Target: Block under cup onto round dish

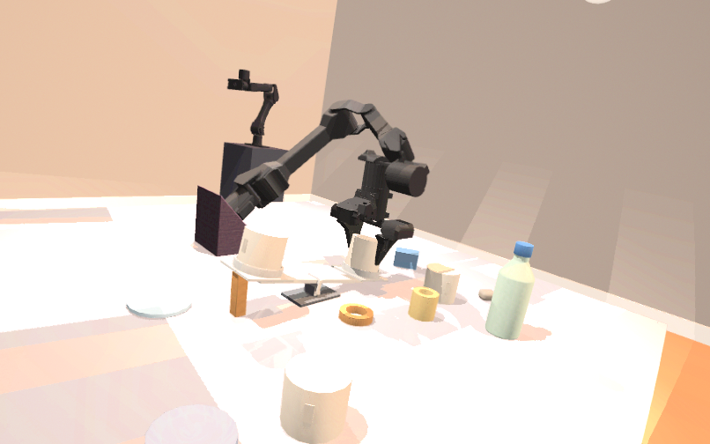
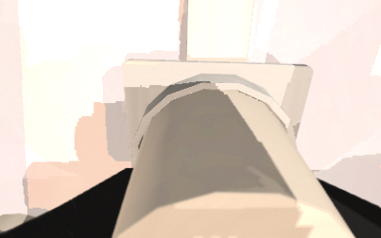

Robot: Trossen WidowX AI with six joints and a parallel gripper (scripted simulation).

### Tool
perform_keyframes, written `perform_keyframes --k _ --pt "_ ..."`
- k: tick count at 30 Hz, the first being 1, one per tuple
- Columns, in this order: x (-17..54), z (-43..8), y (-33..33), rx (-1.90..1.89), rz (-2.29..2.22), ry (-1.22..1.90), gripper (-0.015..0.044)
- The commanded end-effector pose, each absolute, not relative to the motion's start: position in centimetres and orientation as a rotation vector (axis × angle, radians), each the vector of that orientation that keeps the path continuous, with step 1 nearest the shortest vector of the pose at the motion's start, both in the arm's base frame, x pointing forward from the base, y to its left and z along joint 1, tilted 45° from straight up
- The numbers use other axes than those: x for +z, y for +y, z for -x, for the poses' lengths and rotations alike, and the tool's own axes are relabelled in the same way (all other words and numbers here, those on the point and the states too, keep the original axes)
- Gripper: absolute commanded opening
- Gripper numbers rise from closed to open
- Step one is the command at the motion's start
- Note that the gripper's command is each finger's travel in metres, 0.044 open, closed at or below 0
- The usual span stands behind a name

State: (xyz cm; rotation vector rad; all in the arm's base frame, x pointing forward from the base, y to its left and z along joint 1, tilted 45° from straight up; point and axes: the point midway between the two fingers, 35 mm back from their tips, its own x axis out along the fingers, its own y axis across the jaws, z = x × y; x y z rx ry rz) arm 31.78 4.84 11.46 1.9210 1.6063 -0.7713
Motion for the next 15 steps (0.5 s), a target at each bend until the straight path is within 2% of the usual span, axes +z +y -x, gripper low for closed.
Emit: perform_keyframes --k 1,15 --pt "11.9 -31.9 4.3 -0.765 -1.923 1.596 0.0000" --pt "13.2 -31.9 3.0 -0.766 -1.926 1.585 0.0000"
